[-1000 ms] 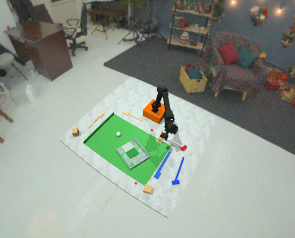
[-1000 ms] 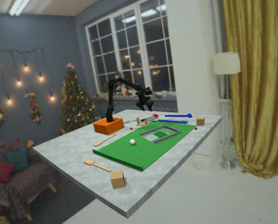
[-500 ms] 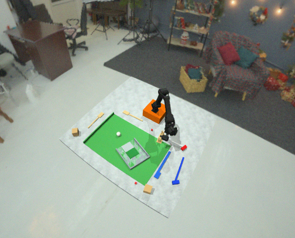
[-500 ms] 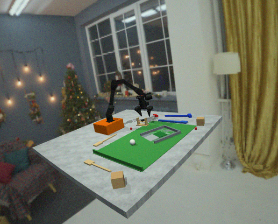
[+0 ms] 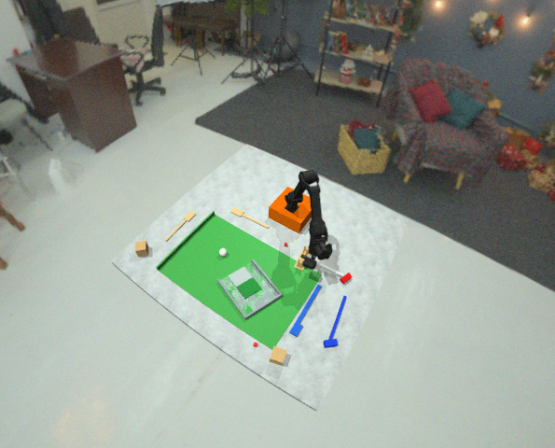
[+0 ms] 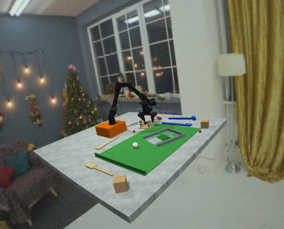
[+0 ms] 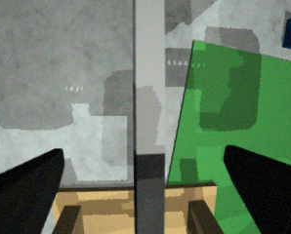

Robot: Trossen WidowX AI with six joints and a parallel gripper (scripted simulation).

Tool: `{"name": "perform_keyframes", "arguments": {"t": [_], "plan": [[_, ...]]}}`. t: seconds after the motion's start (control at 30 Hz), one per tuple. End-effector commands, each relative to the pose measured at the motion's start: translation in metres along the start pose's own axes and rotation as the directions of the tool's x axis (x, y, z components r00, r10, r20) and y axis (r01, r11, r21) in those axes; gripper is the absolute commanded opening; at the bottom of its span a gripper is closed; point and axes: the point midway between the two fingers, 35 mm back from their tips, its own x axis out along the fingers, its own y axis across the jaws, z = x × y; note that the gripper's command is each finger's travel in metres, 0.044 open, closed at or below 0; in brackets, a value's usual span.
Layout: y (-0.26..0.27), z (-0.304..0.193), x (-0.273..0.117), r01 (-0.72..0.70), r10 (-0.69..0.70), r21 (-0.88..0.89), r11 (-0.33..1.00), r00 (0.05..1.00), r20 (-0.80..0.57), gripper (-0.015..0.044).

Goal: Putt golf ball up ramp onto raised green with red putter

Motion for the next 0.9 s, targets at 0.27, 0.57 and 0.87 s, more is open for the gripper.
{"name": "perform_keyframes", "arguments": {"t": [0.27,0.57,0.87], "plan": [[0.000,-0.002,0.017,0.002,-0.002,-0.003,1.000,1.000,-0.003,0.0440],[0.000,-0.002,0.021,0.002,-0.002,0.000,1.000,1.000,0.002,0.0387],[0.000,-0.002,0.021,0.002,-0.002,0.000,1.000,1.000,0.002,0.0151]]}}
